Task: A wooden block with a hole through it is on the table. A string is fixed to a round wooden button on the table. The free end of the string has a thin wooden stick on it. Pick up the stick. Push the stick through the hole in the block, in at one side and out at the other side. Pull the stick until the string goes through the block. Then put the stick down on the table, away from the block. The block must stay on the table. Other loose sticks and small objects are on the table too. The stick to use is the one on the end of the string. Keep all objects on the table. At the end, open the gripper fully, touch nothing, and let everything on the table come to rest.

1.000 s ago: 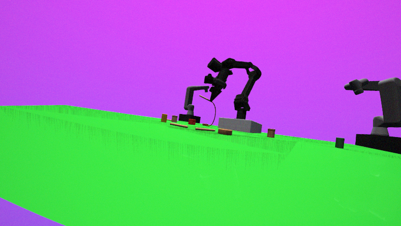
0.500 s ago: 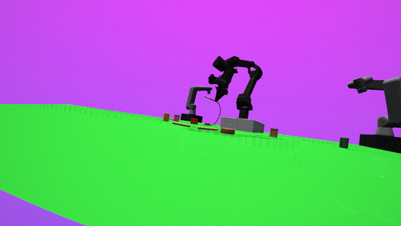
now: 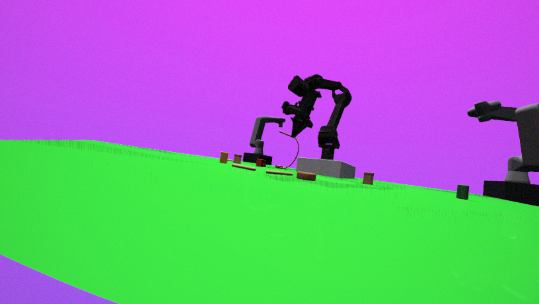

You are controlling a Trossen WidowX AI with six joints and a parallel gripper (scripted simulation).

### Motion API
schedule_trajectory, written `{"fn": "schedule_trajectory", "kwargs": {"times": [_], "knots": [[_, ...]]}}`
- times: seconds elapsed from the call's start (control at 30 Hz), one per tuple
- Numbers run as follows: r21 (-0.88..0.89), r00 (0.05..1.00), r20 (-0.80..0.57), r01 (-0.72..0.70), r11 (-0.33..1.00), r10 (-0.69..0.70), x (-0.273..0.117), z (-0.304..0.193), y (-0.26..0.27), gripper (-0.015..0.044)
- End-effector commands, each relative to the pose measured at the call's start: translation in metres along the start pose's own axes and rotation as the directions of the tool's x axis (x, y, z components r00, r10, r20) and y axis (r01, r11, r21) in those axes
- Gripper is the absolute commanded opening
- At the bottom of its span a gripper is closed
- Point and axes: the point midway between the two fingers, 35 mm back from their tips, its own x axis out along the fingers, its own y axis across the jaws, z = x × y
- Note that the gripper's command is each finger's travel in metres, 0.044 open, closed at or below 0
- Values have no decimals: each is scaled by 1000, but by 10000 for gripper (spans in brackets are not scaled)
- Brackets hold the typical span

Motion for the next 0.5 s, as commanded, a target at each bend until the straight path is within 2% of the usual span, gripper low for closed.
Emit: {"fn": "schedule_trajectory", "kwargs": {"times": [0.0,0.13,0.47], "knots": [[107,999,6,31,994,-32,-3,-2,-1,0],[169,999,8,49,984,-51,-4,-4,-3,0],[145,999,2,47,988,-47,-2,-5,-3,0]]}}
